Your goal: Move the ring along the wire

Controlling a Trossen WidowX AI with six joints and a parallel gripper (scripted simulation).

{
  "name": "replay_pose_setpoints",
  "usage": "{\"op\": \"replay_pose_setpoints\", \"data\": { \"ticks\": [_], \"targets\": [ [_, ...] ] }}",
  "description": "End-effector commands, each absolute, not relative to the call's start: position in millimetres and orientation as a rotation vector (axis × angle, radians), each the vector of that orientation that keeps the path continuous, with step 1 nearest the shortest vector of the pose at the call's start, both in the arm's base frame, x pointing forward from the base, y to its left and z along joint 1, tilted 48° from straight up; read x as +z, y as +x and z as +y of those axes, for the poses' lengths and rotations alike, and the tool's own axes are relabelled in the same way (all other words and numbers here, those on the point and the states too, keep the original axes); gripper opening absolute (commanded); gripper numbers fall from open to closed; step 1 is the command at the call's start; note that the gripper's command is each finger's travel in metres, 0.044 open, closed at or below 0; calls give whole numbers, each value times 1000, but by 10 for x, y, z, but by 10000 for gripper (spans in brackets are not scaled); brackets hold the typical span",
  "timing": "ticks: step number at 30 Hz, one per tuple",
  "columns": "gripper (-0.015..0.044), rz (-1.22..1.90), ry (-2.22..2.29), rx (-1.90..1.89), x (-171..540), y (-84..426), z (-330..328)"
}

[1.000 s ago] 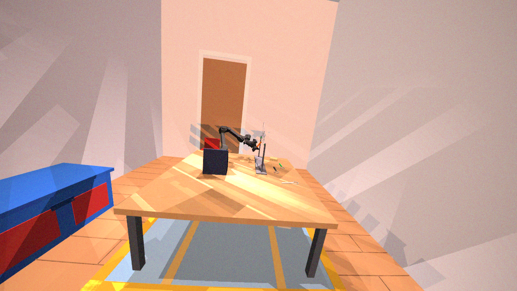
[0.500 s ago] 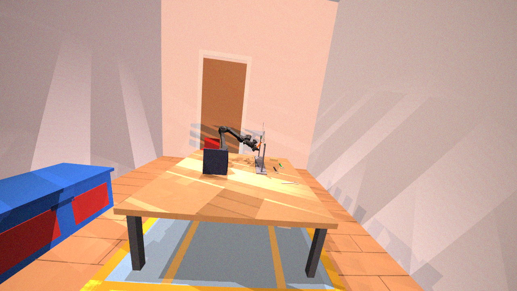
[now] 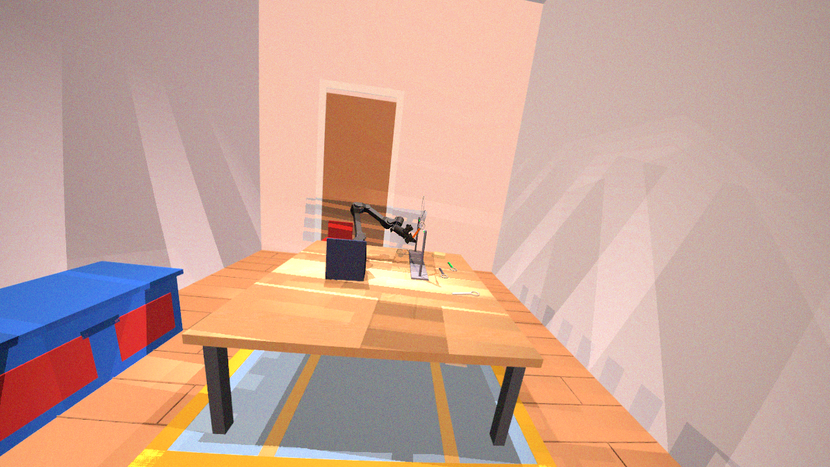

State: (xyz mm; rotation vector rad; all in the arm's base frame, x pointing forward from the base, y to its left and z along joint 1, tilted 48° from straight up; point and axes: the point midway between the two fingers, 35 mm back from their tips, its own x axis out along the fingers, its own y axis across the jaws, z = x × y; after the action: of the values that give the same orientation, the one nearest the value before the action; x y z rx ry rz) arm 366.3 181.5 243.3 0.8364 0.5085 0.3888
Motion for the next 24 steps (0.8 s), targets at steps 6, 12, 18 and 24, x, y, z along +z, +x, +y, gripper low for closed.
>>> {"op": "replay_pose_setpoints", "data": {
  "ticks": [6,12,18,24],
  "targets": [
    [-150,517,782,376,2296,3661,1709],
    [-150,523,719,361,2202,3664,1618],
    [-150,530,633,342,2102,3669,1502],
    [-150,539,523,316,2002,3677,1353]
  ]
}}
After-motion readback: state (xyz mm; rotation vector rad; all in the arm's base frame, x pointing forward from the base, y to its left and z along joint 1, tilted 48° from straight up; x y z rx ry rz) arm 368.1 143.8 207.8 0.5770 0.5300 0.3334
